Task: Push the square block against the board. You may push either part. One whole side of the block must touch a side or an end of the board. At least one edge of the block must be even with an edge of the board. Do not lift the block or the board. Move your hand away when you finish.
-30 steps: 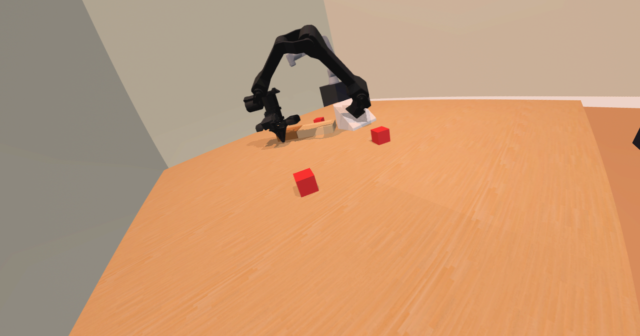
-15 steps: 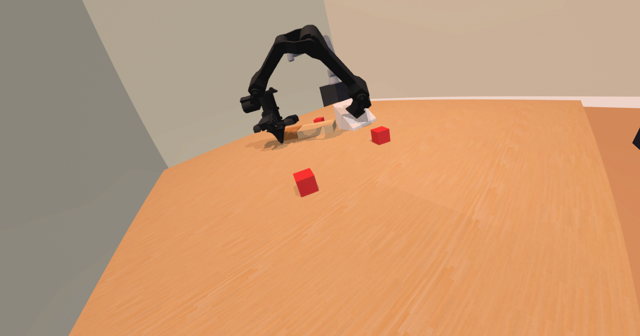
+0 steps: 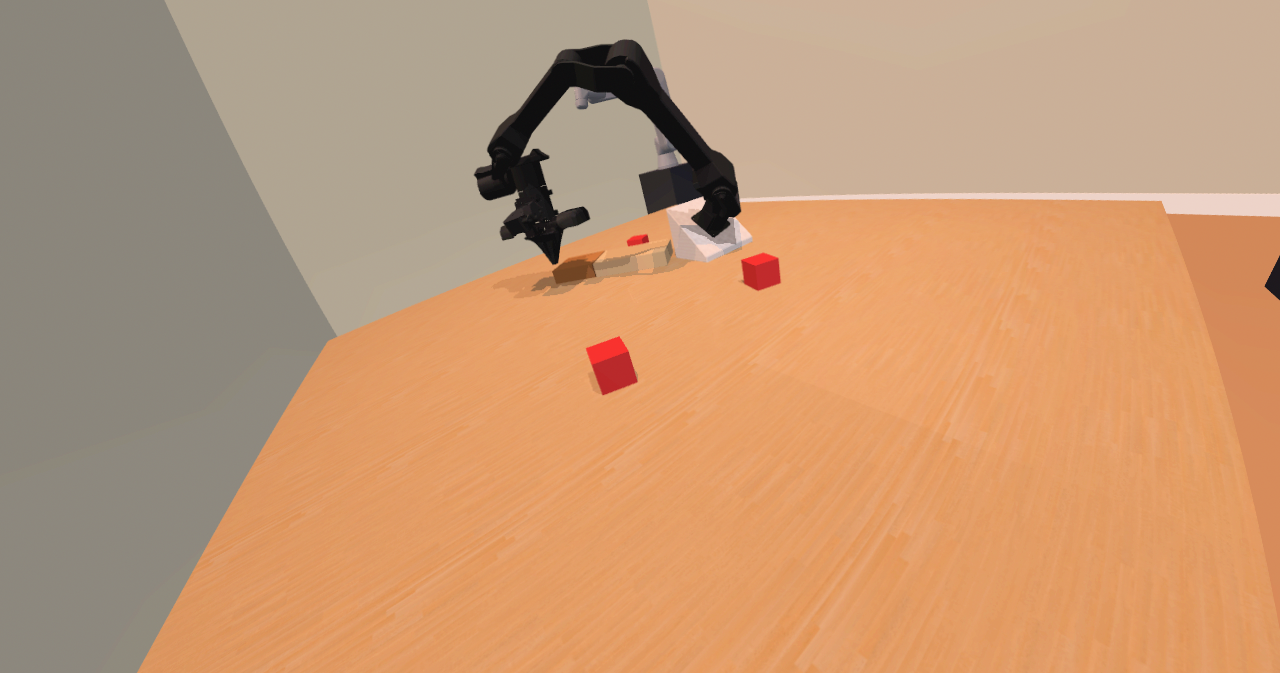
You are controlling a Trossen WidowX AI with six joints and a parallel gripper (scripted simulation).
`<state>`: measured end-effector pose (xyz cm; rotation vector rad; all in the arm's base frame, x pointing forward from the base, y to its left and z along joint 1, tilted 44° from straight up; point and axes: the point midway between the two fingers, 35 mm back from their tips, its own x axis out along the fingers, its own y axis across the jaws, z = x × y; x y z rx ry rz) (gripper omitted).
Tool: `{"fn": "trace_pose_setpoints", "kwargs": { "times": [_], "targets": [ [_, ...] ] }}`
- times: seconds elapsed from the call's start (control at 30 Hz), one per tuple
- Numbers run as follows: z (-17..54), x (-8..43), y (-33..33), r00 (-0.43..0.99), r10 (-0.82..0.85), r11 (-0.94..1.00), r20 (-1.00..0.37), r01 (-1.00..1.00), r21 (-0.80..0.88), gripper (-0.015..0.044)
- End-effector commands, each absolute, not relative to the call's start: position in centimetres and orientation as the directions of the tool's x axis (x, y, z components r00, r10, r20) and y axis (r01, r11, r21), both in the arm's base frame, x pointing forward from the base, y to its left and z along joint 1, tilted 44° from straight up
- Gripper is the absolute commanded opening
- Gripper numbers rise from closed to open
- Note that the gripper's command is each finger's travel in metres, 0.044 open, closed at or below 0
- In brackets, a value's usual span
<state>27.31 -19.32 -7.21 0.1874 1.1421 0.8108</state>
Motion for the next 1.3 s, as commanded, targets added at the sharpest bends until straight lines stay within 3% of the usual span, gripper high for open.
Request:
{"fn": "trace_pose_setpoints", "kwargs": {
  "times": [0.0, 0.63, 1.27],
  "targets": [
    [-7.7, 26.6, -19.9, 0.170, 0.653, 0.739, -0.738, -0.356, 0.572, 0.0000],
    [-9.6, 23.7, -22.0, 0.165, 0.644, 0.695, -0.747, 0.282, 0.662, 0.0000],
    [-11.5, 20.5, -23.7, 0.159, 0.641, 0.360, -0.750, 0.801, 0.478, 0.0000]
  ]
}}
